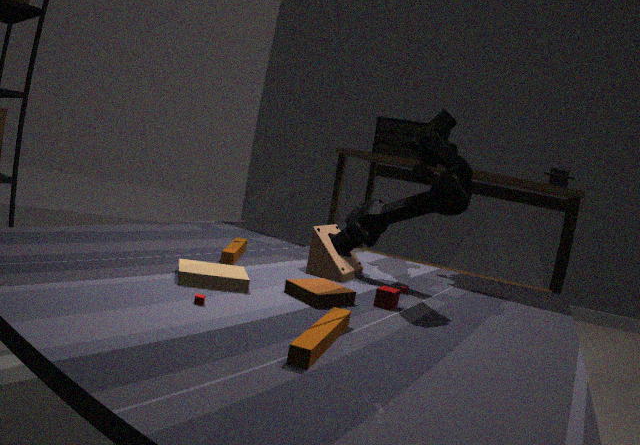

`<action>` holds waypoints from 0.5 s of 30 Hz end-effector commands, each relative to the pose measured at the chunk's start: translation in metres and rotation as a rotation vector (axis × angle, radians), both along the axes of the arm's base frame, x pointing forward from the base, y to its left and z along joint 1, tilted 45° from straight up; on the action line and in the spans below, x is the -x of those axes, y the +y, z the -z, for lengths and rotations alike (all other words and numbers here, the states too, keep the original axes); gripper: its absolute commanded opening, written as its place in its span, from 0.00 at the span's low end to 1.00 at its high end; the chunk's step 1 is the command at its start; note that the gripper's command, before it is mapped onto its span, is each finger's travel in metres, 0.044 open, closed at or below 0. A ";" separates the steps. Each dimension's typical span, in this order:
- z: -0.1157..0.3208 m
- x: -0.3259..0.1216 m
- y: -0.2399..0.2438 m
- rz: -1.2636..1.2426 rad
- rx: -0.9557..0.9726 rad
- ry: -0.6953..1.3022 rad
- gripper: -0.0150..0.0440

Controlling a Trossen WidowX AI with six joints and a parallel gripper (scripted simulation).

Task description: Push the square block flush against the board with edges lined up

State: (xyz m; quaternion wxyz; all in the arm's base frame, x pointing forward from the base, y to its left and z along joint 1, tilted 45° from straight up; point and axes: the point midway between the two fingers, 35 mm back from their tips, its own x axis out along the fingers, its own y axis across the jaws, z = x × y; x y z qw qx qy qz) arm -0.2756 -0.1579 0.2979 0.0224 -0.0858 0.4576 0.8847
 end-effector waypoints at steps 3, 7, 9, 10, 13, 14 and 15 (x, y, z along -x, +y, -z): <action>0.009 -0.011 -0.030 -0.123 -0.072 -0.029 0.25; 0.014 -0.023 -0.051 -0.216 -0.122 -0.043 0.25; 0.016 -0.029 -0.061 -0.265 -0.152 -0.048 0.25; 0.017 -0.033 -0.066 -0.290 -0.167 -0.050 0.25; 0.020 -0.043 -0.081 -0.365 -0.212 -0.055 0.25; 0.021 -0.047 -0.086 -0.390 -0.228 -0.056 0.25; 0.023 -0.051 -0.091 -0.416 -0.243 -0.057 0.25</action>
